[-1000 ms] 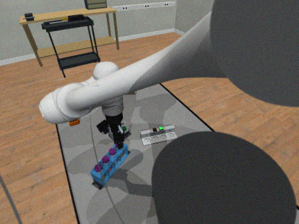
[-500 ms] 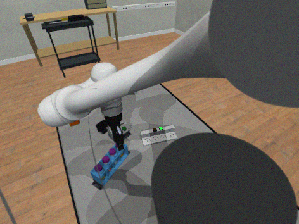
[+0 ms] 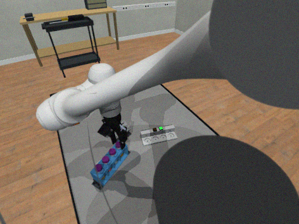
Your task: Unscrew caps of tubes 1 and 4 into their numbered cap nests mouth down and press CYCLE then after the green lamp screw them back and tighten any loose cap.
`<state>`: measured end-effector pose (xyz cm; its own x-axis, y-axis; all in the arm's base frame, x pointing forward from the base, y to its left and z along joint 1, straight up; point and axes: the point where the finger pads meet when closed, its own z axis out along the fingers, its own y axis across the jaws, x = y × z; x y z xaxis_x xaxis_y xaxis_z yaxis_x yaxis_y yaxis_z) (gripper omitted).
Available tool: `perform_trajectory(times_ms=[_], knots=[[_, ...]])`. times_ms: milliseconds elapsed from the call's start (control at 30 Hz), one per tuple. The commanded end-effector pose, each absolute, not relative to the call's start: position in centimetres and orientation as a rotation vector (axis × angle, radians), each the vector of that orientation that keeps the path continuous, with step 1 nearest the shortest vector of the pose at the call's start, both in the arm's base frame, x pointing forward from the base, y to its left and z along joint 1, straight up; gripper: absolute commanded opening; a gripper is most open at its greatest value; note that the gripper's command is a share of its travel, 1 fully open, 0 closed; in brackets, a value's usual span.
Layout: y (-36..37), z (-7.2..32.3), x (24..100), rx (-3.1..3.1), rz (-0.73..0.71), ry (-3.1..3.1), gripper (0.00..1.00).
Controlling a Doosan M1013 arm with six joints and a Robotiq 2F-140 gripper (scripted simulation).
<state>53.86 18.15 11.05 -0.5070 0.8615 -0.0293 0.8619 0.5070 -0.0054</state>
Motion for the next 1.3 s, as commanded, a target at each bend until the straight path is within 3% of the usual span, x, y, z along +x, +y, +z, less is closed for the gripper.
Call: perform_trajectory(times_ms=[0, 433, 467, 867, 1267], knots=[[18.16, 11.1, 53.87, 1.166, -0.003, 2.914, 0.41], [18.16, 11.1, 53.87, 0.896, -0.002, 3.009, 0.41], [18.16, 11.1, 53.87, 0.896, -0.002, 3.009, 0.3], [18.16, 11.11, 53.88, 0.897, -0.002, 3.009, 0.3], [18.15, 11.1, 53.87, 1.613, -0.001, 2.694, 0.3]])
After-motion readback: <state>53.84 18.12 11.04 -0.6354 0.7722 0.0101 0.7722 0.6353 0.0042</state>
